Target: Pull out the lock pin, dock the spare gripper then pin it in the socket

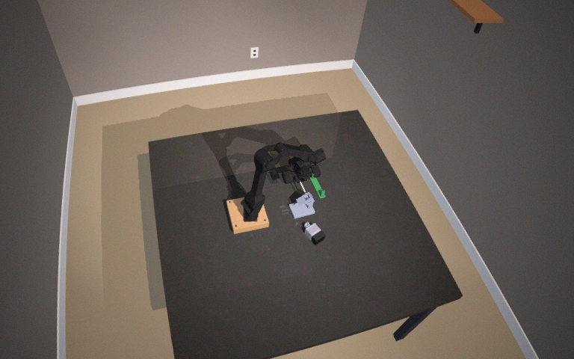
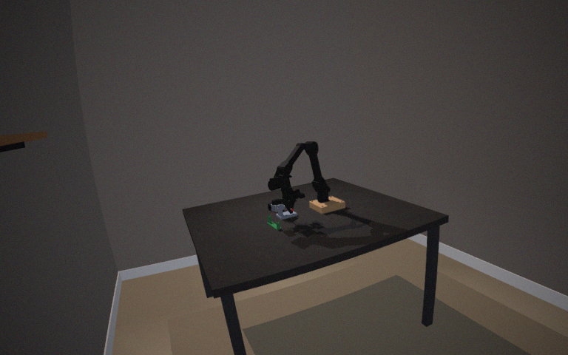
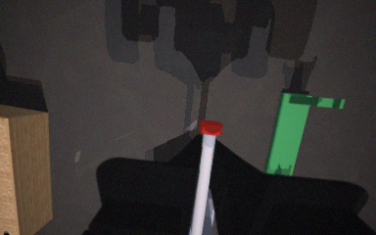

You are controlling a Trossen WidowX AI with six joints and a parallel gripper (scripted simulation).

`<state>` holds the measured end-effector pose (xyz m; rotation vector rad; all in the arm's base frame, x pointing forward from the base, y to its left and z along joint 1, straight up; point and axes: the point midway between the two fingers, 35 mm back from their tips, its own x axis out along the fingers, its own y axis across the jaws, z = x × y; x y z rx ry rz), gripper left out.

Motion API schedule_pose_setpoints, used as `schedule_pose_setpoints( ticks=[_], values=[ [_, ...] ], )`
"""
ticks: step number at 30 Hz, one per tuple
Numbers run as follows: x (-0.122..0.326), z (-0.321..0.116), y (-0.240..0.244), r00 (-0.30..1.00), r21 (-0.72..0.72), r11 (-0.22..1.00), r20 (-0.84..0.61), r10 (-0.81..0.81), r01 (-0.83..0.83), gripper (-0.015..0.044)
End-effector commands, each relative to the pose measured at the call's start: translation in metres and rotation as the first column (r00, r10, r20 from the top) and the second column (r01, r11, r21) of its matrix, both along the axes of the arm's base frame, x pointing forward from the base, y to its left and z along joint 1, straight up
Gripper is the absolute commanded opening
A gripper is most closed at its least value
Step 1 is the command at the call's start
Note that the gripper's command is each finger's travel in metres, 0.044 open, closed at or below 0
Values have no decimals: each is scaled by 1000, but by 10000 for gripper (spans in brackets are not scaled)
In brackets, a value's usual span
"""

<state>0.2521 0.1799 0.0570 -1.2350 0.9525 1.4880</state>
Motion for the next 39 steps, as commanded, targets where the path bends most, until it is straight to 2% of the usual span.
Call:
schedule_pose_setpoints(
  ticks=[1,39],
  values=[
    [0,1,4,1000,1,1000,1,0,0,0],
    [-6,5,30,1000,-12,1000,-22,2,-2,0]
  ],
)
